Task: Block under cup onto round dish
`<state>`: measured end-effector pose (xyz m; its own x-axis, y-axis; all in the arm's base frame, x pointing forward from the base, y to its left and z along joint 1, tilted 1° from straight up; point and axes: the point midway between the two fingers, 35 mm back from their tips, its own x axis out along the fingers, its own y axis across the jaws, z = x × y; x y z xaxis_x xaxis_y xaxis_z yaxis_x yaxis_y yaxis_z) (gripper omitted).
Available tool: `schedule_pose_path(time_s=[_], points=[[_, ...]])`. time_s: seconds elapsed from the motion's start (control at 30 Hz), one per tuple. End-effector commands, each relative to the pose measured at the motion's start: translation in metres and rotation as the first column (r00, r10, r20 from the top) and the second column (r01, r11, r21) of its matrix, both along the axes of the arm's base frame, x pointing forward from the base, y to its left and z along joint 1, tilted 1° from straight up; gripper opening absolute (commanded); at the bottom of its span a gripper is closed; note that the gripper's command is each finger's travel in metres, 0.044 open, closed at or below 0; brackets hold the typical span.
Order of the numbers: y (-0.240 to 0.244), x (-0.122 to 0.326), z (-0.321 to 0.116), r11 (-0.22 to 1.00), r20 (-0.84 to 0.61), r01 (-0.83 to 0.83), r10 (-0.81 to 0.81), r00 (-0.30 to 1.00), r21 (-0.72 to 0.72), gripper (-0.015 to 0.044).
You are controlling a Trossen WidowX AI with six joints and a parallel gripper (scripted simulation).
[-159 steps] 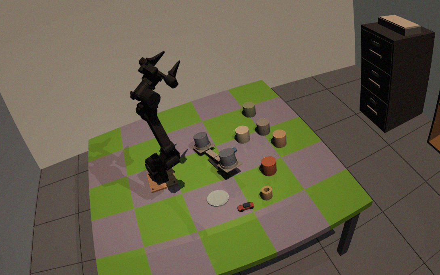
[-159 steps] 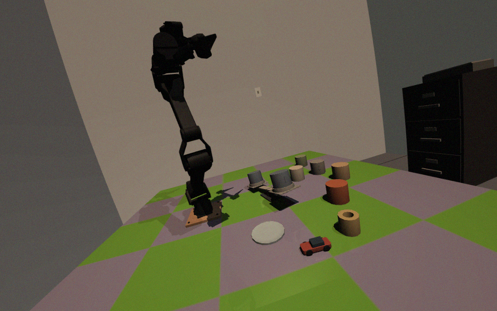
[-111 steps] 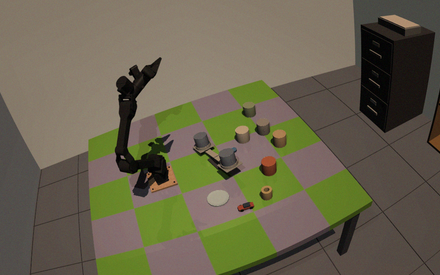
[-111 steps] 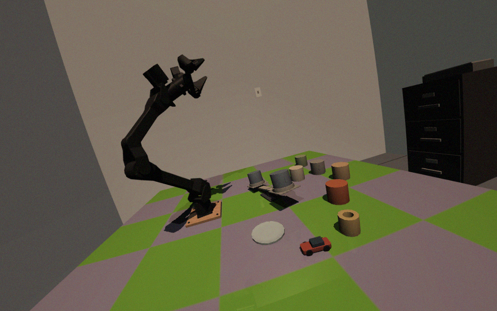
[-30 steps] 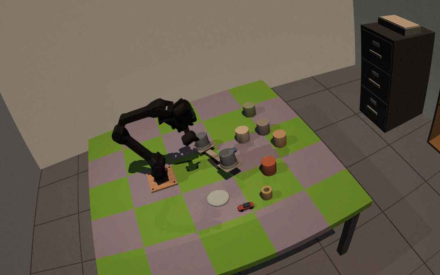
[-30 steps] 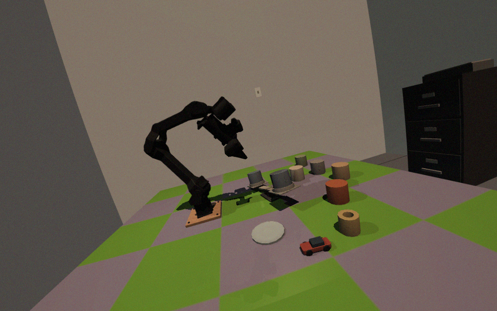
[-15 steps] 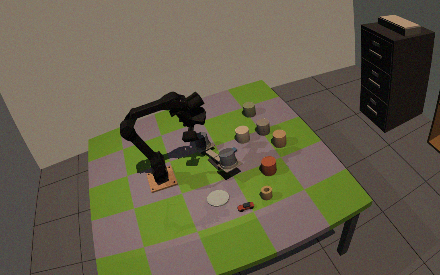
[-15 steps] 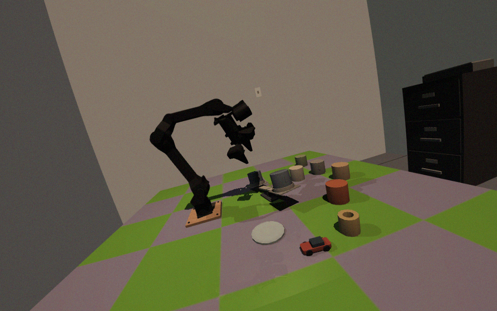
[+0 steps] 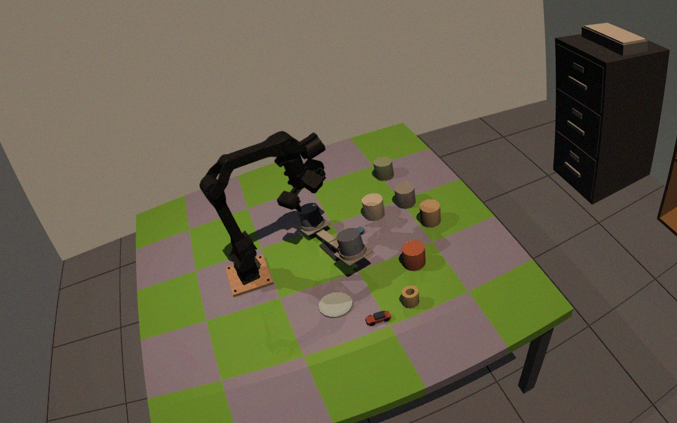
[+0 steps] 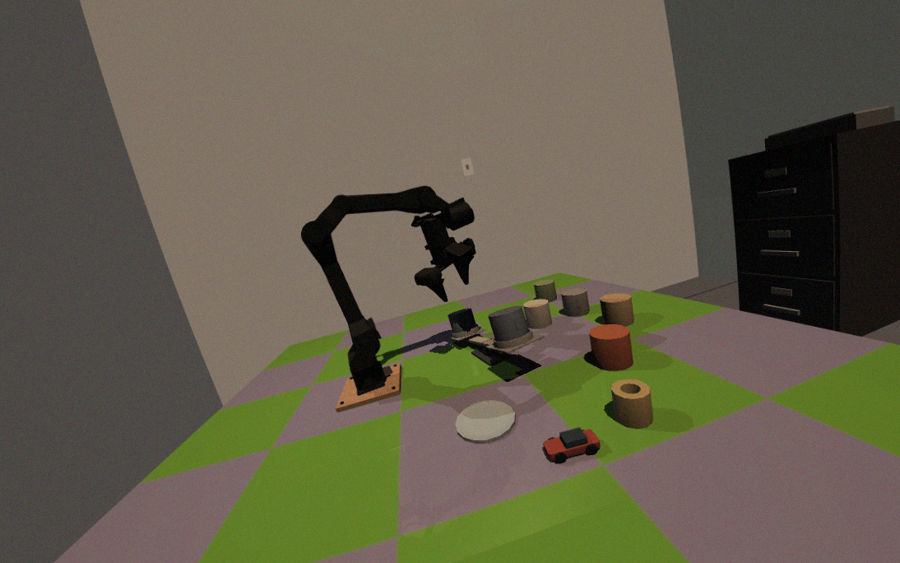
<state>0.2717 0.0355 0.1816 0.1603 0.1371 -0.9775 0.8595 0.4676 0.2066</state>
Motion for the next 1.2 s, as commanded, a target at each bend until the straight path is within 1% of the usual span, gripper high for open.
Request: schedule_pose_path(time_s=[0.0,0.2,0.4,0.63,0.77,1.17], points=[[0.015,0.006,-0.011,0.995,-0.069,0.095,-0.097,0.993,-0.024,0.0440],[0.035,0.012,-0.023,0.962,-0.126,0.260,-0.268,0.955,-0.078,0.0440],[0.052,0.015,-0.035,0.908,-0.145,0.396,-0.414,0.899,-0.138,0.0440],[0.052,0.015,-0.036,0.906,-0.145,0.400,-0.419,0.897,-0.139,0.0440],[0.052,0.016,-0.049,0.906,-0.145,0.400,-0.419,0.897,-0.139,0.0440],[0.052,0.017,-0.064,0.906,-0.145,0.400,-0.419,0.897,-0.139,0.0440]])
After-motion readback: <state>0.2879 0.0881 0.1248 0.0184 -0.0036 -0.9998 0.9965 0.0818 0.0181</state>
